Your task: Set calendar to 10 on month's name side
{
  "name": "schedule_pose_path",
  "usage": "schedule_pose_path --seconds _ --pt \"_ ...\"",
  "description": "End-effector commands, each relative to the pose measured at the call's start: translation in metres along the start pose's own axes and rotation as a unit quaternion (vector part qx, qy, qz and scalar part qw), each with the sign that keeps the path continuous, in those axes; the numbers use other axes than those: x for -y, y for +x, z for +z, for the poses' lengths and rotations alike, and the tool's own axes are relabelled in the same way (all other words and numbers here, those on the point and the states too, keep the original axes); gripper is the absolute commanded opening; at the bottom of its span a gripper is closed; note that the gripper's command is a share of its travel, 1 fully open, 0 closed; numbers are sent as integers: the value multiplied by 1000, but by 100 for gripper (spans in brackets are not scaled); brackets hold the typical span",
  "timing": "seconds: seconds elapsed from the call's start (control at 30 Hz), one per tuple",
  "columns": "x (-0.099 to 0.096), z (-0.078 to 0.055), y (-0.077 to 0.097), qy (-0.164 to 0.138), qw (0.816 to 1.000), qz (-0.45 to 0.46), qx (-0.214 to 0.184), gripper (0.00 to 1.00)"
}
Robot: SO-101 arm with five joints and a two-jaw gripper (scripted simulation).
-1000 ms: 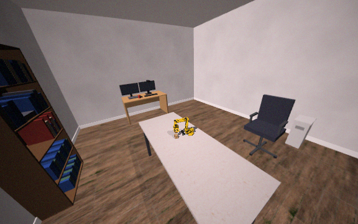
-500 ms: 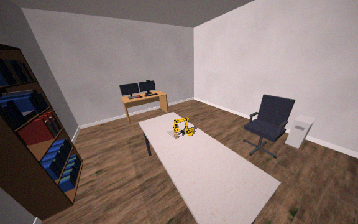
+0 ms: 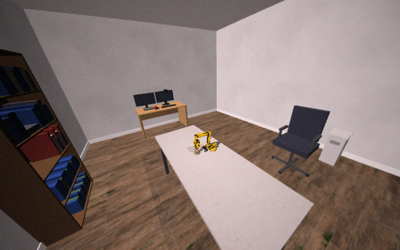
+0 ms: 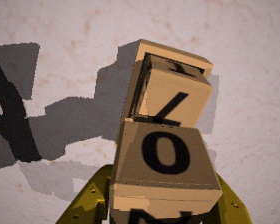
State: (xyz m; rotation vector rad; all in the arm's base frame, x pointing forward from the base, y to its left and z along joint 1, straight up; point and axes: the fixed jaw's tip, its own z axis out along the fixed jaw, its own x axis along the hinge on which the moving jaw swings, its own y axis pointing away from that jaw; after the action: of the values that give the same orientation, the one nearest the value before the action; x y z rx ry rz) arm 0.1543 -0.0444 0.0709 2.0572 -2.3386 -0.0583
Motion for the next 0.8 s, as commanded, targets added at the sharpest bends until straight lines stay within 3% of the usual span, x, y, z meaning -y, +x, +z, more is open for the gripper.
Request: schedule_pose_path --seconds 0.0,0.23,0.47,0.53,0.77 --pt "9 -7 -7 26 999 -27 -4 0" --pt "15 -4 -44 26 991 -134 -6 0" --pt "11 1 -93 25 963 -266 -8 0" --pt "11 1 -93 25 963 -266 -8 0" --pt "-8 6 -140 24 919 -394 -10 0"
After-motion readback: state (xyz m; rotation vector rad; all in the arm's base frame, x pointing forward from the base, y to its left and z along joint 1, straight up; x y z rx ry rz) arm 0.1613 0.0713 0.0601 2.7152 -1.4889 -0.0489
